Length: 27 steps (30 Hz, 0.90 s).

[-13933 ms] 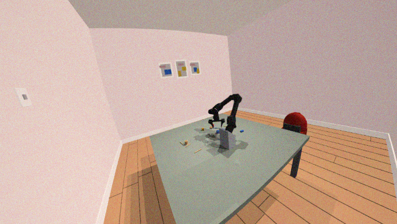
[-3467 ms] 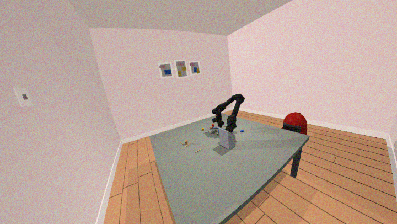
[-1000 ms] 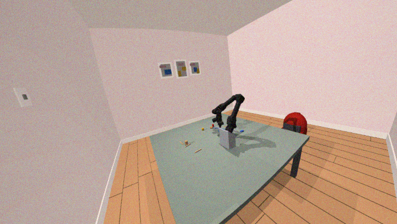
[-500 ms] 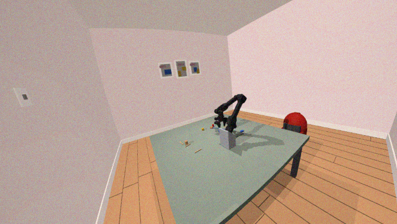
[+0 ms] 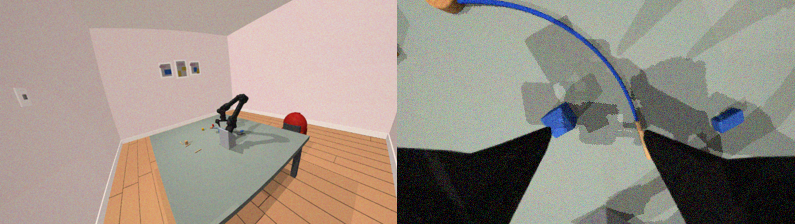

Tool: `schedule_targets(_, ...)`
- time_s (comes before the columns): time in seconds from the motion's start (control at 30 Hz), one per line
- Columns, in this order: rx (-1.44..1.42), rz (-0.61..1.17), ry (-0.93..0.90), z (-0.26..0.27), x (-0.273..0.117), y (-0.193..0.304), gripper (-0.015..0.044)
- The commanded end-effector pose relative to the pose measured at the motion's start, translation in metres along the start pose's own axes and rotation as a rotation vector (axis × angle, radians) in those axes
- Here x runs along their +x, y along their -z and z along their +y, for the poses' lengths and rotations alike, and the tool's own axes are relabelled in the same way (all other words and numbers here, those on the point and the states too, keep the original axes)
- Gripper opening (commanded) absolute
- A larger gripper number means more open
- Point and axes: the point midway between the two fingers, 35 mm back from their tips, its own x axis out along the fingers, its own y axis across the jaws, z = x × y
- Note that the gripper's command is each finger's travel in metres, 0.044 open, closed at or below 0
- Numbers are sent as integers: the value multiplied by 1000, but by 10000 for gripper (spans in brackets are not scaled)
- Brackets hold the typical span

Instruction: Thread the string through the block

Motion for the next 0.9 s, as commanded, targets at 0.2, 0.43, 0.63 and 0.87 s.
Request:
schedule_targets(0.2, 1304, 6, -3, -37, 0, 9, 440)
schedule_targets(0.43, 1723, 4, -2, -46, -1, 11, 440)
schedule_targets(0.63, 2086, 0, -2, -54, -1, 14, 440)
schedule_targets(0.87, 2505, -4, -4, -62, -1, 16, 440)
